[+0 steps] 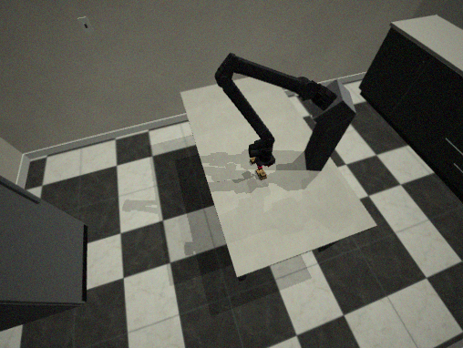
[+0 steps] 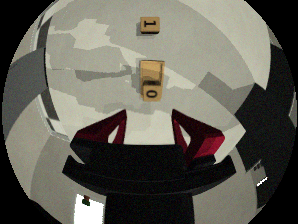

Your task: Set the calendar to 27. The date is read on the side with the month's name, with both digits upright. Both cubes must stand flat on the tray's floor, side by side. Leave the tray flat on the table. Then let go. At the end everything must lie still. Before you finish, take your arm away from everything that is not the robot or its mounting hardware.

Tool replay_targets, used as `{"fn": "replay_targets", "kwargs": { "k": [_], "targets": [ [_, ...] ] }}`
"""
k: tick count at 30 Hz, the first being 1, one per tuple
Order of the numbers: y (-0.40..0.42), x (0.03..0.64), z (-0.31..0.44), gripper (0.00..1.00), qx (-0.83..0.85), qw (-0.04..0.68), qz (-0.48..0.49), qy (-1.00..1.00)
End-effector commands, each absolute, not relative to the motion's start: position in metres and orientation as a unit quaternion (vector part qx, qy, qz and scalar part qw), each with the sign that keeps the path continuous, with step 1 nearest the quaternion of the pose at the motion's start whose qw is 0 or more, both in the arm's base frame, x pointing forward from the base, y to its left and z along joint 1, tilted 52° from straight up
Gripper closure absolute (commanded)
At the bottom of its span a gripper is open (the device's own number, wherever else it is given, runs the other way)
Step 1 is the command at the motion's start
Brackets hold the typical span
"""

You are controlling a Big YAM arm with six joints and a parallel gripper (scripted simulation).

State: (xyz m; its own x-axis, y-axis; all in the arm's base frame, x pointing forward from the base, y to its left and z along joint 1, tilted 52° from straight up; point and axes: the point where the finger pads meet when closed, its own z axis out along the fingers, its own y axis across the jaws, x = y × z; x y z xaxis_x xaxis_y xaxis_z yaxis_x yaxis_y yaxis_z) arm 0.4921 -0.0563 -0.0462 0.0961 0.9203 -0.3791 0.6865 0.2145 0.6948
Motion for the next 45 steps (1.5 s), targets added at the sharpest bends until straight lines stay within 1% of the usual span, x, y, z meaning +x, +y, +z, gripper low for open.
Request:
{"fn": "replay_targets", "kwargs": {
  "k": [1, 34, 45],
  "targets": [
    [-0.051, 0.476, -0.06, 0.54, 0.618, 0.406, 0.134, 0.66],
    [-0.051, 0.476, -0.06, 0.54, 0.617, 0.407, 0.134, 0.661],
    [-0.058, 0.492, -0.055, 0.54, 0.617, 0.415, 0.139, 0.654]
  ]
}}
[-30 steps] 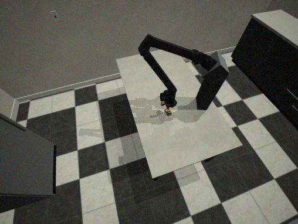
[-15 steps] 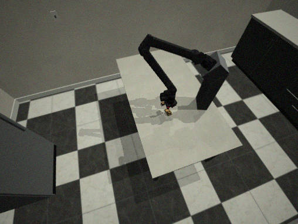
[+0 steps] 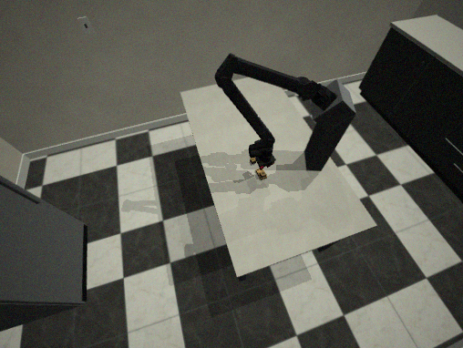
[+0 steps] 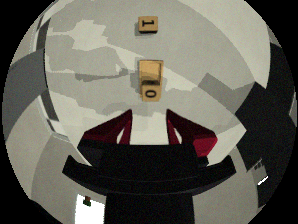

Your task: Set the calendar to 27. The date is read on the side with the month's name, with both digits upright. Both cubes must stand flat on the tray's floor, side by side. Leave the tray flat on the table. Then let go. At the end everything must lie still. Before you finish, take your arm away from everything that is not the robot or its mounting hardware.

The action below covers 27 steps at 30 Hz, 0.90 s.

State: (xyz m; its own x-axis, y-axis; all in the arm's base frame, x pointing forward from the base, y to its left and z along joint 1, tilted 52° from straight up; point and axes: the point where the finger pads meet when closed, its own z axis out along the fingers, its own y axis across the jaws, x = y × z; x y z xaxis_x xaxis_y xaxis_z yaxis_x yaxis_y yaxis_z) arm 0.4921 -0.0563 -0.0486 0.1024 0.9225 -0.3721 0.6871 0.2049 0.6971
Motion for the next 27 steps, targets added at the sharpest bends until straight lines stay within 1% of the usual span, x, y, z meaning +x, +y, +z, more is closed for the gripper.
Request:
{"fn": "replay_targets", "kwargs": {
  "k": [1, 16, 27],
  "targets": [
    [-0.059, 0.492, -0.055, 0.54, 0.617, 0.416, 0.139, 0.653],
    [-0.064, 0.499, -0.067, 0.54, 0.614, 0.413, 0.134, 0.66],
    [-0.071, 0.515, -0.076, 0.54, 0.614, 0.416, 0.136, 0.656]
  ]
}}
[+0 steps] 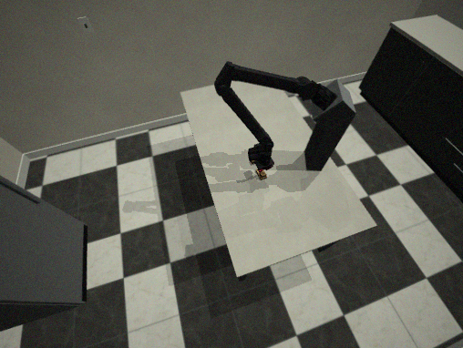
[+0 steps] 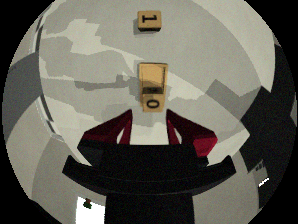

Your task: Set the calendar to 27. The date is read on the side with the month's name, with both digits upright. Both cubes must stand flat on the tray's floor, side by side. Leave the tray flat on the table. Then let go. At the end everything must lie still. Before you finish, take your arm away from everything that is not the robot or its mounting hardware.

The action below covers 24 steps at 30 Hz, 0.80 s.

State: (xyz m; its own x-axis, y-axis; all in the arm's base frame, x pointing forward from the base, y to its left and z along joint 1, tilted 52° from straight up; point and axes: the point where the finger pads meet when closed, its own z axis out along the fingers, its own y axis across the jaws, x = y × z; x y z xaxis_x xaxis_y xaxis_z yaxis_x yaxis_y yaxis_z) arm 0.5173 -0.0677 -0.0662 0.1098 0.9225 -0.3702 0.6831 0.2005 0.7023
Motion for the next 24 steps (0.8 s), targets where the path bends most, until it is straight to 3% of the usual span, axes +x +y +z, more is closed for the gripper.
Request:
{"fn": "replay_targets", "kwargs": {
  "k": [1, 24],
  "targets": [
    [-0.072, 0.516, -0.077, 0.54, 0.614, 0.416, 0.136, 0.656],
    [-0.076, 0.517, -0.091, 0.54, 0.616, 0.41, 0.131, 0.66]
  ]
}}
